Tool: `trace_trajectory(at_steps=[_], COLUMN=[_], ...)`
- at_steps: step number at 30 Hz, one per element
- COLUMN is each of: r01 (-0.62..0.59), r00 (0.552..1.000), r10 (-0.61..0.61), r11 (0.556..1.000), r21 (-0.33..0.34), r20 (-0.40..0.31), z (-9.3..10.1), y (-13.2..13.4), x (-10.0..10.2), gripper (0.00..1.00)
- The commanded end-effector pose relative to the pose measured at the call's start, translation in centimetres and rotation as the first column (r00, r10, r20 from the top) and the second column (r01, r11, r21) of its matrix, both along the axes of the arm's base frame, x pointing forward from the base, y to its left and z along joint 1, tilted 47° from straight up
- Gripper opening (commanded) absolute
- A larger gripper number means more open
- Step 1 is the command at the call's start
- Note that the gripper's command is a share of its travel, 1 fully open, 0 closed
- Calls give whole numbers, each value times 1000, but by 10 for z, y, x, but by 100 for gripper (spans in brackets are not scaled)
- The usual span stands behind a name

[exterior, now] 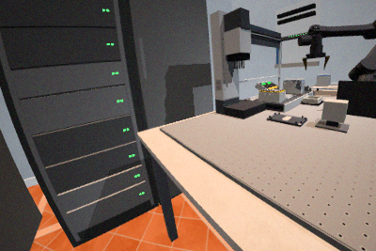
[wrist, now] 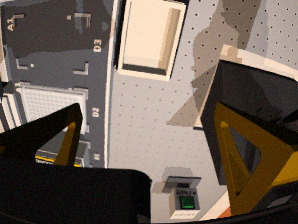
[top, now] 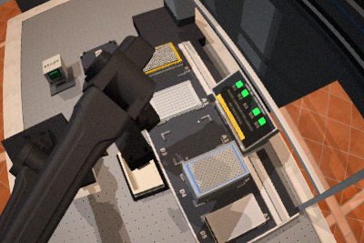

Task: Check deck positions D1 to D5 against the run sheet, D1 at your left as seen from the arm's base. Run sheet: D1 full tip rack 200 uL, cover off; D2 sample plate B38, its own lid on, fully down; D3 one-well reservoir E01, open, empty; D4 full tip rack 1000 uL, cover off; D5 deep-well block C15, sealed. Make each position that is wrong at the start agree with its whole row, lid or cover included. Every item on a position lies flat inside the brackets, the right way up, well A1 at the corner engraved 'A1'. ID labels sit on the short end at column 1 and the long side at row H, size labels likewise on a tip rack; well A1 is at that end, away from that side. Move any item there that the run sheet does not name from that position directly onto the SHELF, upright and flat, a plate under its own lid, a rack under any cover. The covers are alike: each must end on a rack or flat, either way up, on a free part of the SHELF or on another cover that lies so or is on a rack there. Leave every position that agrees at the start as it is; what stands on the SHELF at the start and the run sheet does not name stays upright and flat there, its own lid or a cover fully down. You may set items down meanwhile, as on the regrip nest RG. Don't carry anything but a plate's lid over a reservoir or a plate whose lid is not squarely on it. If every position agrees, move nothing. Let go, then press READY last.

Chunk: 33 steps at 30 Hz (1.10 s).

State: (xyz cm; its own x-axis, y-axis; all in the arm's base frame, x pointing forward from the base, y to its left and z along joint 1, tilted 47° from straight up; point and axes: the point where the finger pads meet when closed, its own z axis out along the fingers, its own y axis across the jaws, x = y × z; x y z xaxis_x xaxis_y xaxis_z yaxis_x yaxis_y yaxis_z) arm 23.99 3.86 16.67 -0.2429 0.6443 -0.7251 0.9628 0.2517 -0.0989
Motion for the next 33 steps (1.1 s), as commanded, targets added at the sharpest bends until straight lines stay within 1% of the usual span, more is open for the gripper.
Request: trace_trajectory(at_steps=[1, 6, 7, 10, 12, 20, 22, 27, 33], r01=[5, 5, -40, -75, -84, -194, -194, -263, -340], r00=[1000, 1000, 999, 996, 994, 963, 963, 931, 881], r10=[-5, -5, 40, 75, 83, 189, 189, 253, 322], r11=[1000, 1000, 999, 997, 997, 981, 981, 965, 940], r21=[14, 14, -1, 3, 0, -6, -6, -3, 8], r20=[28, 28, -21, -47, -76, -192, -192, -264, -347], z=[12, 12, 5, 10, 10, 10, 10, 10, 10], y=[4, 4, 4, 7, 2, 3, 3, 4, 4], x=[6, 6, -6, 0, 1, 2, 2, 2, 3], gripper=[100, 100, 100, 100, 100, 100, 100, 100, 100])
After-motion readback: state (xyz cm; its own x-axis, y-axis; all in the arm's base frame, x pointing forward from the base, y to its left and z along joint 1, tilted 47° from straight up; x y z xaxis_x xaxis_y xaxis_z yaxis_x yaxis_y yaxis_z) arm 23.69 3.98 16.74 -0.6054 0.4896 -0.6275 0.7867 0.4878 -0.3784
